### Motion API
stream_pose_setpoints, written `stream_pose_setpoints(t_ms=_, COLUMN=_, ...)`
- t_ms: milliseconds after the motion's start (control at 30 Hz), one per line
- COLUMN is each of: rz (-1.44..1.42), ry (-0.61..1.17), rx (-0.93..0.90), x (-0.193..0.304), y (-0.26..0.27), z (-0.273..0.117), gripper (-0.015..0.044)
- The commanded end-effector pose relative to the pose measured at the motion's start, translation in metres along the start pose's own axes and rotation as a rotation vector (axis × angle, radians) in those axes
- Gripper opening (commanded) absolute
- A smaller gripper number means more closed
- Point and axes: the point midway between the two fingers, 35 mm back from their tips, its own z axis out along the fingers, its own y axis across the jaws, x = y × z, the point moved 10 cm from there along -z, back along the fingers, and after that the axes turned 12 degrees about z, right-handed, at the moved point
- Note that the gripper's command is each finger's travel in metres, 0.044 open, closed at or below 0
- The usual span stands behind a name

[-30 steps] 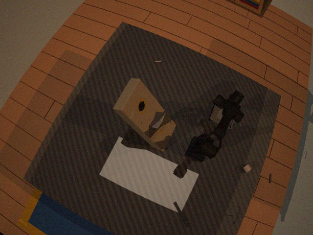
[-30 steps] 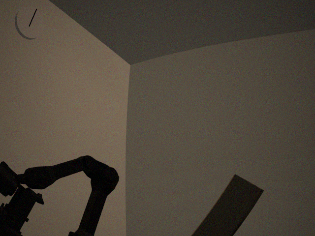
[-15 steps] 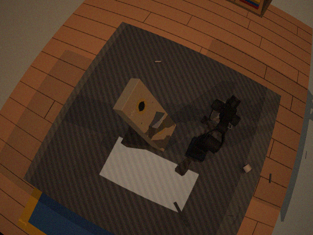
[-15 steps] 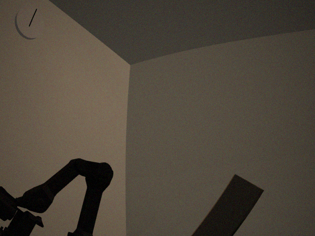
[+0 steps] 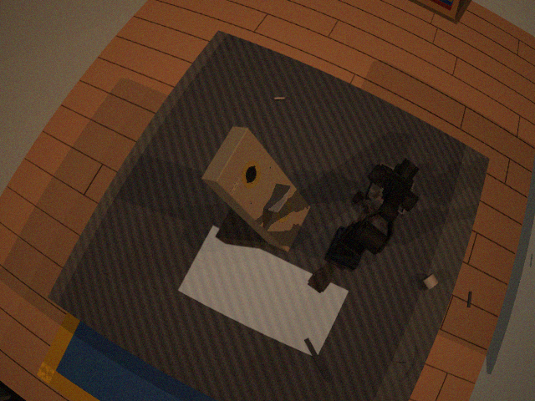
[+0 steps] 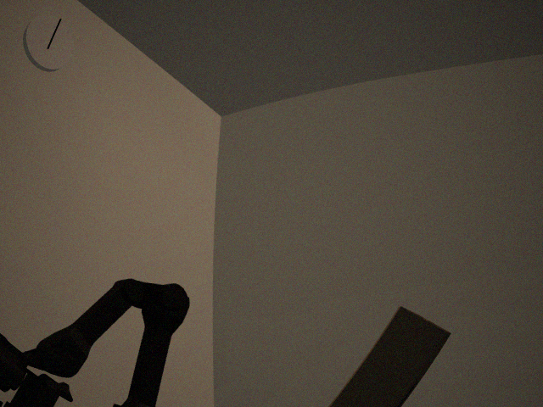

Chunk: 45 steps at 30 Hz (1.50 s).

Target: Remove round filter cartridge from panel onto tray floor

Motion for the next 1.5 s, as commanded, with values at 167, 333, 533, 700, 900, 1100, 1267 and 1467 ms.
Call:
stream_pose_setpoints(t_ms=167, rz=0.0, ry=-0.001, rx=0.0, x=0.0, y=0.0, z=0.0, gripper=0.044)
stream_pose_setpoints(t_ms=333, rz=0.0, ry=-0.001, rx=0.0, x=-0.02, y=0.004, z=-0.028, gripper=0.044)
stream_pose_setpoints(t_ms=533, rz=-0.004, ry=-0.01, rx=-0.007, x=-0.031, y=0.007, z=-0.05, gripper=0.044)
stream_pose_setpoints(t_ms=700, rz=-0.004, ry=-0.01, rx=-0.007, x=-0.031, y=0.007, z=-0.05, gripper=0.044)
stream_pose_setpoints(t_ms=900, rz=-0.004, ry=-0.01, rx=-0.007, x=-0.031, y=0.007, z=-0.05, gripper=0.044)
stream_pose_setpoints(t_ms=1100, rz=-0.004, ry=-0.01, rx=-0.007, x=-0.031, y=0.007, z=-0.05, gripper=0.044)
stream_pose_setpoints(t_ms=1267, rz=-0.004, ry=-0.01, rx=-0.007, x=-0.031, y=0.007, z=-0.05, gripper=0.044)
stream_pose_setpoints(t_ms=1467, rz=-0.004, ry=-0.01, rx=-0.007, x=-0.031, y=0.007, z=-0.05, gripper=0.044)
